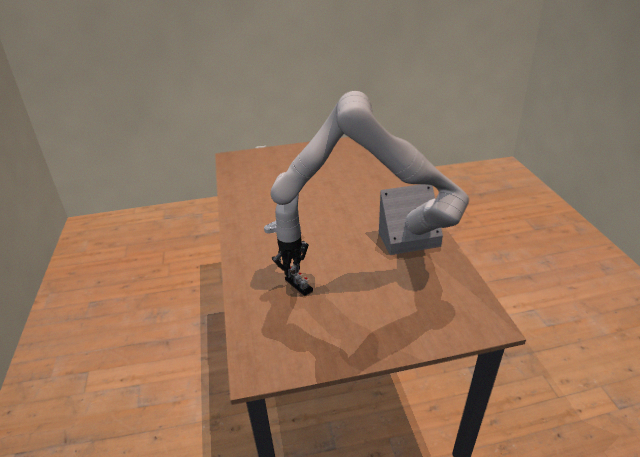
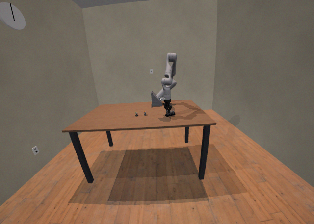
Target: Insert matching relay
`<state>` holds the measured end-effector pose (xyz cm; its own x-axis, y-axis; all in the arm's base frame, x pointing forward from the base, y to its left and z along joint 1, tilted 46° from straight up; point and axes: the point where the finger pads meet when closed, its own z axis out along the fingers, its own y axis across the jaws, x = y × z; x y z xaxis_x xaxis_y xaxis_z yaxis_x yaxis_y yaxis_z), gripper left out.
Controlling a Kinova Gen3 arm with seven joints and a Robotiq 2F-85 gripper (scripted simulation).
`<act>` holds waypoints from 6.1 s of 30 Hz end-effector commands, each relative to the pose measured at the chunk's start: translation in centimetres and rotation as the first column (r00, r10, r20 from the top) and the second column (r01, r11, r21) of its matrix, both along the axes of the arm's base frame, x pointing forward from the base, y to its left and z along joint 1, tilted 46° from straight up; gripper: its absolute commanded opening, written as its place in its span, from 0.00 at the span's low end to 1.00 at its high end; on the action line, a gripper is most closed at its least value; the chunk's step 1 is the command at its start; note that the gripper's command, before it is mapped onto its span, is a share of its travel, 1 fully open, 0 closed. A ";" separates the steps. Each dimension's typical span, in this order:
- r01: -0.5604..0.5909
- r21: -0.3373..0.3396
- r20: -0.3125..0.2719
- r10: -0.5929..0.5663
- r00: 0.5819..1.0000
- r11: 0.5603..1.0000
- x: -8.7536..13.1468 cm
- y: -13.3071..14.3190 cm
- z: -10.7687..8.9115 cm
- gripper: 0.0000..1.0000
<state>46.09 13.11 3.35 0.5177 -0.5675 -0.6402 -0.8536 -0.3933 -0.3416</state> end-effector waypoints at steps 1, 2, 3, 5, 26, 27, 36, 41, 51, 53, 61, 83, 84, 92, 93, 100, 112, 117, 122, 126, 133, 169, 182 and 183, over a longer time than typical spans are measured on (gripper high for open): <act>0.002 -0.001 0.001 -0.002 1.000 1.000 0.1 -0.1 0.0 0.00; 0.002 -0.001 0.001 -0.002 1.000 1.000 0.1 -0.1 0.0 0.00; 0.002 -0.001 0.001 -0.002 1.000 1.000 0.1 -0.1 0.0 0.00; 0.002 -0.001 0.001 -0.002 1.000 1.000 0.1 -0.1 0.0 0.00; 0.002 -0.001 0.001 -0.002 1.000 1.000 0.1 -0.1 0.0 0.00; 0.002 -0.001 0.001 -0.002 1.000 1.000 0.1 -0.1 0.0 0.00; 0.002 -0.001 0.001 -0.002 1.000 1.000 0.1 -0.1 0.0 0.00; 0.002 -0.001 0.001 -0.002 1.000 1.000 0.1 -0.1 0.0 0.00; 0.002 -0.001 0.001 -0.002 1.000 1.000 0.1 -0.1 0.0 0.00; 0.002 -0.001 0.001 -0.002 1.000 1.000 0.1 -0.1 0.0 0.00; 0.002 -0.001 0.001 -0.002 1.000 1.000 0.1 -0.1 0.0 0.00; 0.002 -0.001 0.001 -0.002 1.000 1.000 0.1 0.2 -0.2 0.00; 0.002 -0.001 0.001 -0.002 1.000 1.000 0.1 0.2 -0.3 0.00; 0.002 -0.001 0.001 -0.002 1.000 1.000 0.1 0.4 -0.4 0.00; 0.002 -0.001 0.001 -0.002 1.000 1.000 0.1 0.4 -0.4 0.00; 0.002 -0.001 0.001 -0.002 1.000 1.000 0.1 0.5 -0.6 0.00; 0.002 -0.001 0.001 -0.002 1.000 1.000 0.1 0.8 -0.8 0.00; 0.002 -0.001 0.001 -0.002 1.000 1.000 0.0 0.8 -0.9 0.00; 0.002 -0.001 0.001 -0.002 1.000 1.000 0.0 0.9 -0.9 0.00; 0.002 -0.001 0.001 -0.002 1.000 1.000 0.0 0.9 -0.9 0.00; 0.002 -0.001 0.001 -0.002 1.000 1.000 0.0 0.9 -1.0 0.00; 0.002 -0.001 0.001 -0.002 1.000 1.000 0.0 0.9 -1.0 0.00; 0.002 -0.001 0.001 -0.002 1.000 1.000 0.0 0.9 -1.0 0.53; 0.002 -0.001 0.001 -0.002 1.000 1.000 0.0 0.9 -1.0 0.53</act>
